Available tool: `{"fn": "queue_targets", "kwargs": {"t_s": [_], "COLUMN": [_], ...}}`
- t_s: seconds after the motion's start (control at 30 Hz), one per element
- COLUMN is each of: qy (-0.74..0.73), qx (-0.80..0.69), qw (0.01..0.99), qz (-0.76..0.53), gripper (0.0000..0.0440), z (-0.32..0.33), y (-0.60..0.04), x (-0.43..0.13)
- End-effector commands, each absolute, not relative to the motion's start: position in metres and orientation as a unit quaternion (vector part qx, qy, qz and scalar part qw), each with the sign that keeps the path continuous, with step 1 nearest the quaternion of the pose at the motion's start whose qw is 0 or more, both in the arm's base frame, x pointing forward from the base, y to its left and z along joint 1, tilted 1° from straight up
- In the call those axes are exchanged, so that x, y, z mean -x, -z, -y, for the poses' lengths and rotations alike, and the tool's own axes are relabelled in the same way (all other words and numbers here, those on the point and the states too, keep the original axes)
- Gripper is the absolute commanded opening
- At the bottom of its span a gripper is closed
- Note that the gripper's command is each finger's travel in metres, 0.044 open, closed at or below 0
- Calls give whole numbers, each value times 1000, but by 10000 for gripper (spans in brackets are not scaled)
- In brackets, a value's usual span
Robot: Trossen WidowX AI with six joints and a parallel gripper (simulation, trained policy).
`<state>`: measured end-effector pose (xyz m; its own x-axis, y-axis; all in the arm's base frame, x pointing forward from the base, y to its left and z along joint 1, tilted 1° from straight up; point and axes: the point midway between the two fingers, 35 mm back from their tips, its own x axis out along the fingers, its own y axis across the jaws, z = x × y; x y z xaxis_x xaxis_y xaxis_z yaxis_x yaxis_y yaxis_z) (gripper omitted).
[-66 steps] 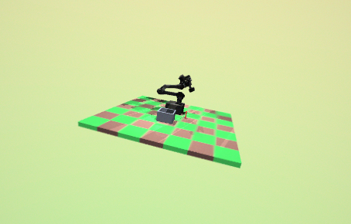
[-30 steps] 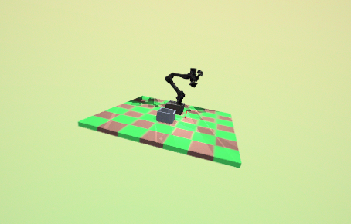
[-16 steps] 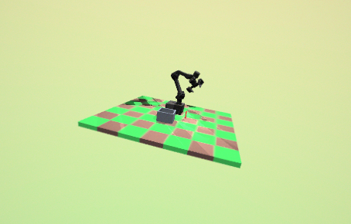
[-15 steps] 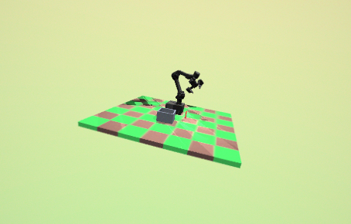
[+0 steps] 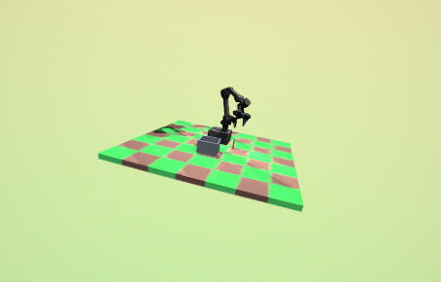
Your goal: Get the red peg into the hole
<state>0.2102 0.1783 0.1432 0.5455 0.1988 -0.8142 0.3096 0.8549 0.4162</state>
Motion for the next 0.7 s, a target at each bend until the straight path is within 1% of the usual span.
{"fn": "queue_targets", "kwargs": {"t_s": [0.0,0.37,0.67], "qy": [75,211,287], "qx": [-252,-218,-218], "qw": [817,744,695], "qz": [-513,-596,-623], "gripper": [403,408,396], "z": [-171,-146,-137], "y": [-124,-71,-42], "x": [-206,-184,-173]}}
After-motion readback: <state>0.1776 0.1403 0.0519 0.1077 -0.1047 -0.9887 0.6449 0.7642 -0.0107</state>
